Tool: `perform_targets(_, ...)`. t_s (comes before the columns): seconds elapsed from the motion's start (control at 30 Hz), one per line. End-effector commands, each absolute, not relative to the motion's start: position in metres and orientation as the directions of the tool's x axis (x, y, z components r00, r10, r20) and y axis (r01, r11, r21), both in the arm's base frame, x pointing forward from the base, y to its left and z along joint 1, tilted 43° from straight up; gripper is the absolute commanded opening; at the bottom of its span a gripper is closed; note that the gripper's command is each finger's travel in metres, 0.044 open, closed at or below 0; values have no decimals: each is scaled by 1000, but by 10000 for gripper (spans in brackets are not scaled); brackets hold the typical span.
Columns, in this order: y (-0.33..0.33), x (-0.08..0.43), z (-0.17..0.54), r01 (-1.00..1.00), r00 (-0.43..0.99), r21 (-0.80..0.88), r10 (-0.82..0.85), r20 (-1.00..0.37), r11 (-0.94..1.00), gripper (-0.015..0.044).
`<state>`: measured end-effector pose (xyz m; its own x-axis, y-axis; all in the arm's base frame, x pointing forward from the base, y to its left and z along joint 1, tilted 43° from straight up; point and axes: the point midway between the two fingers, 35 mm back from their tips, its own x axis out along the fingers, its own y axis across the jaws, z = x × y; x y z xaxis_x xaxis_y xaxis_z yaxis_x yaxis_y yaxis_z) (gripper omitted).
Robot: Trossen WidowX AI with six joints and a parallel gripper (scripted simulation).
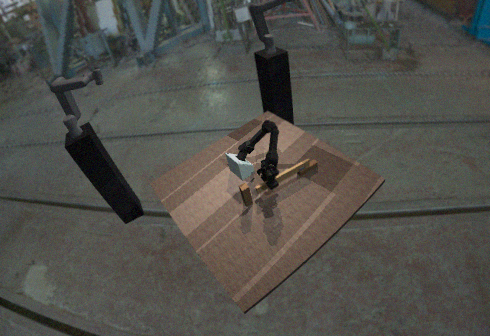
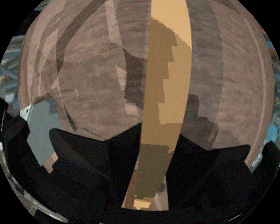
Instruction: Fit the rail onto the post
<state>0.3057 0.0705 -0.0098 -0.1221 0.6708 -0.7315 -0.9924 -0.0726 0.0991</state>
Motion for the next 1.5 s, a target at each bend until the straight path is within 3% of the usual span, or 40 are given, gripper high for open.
perform_targets(0.0, 69, 309, -9, -994, -112, 92, 672, -732, -65, 0)
perform_targets(1.47, 71, 306, -6, -994, -112, 93, 672, -732, -65, 0)
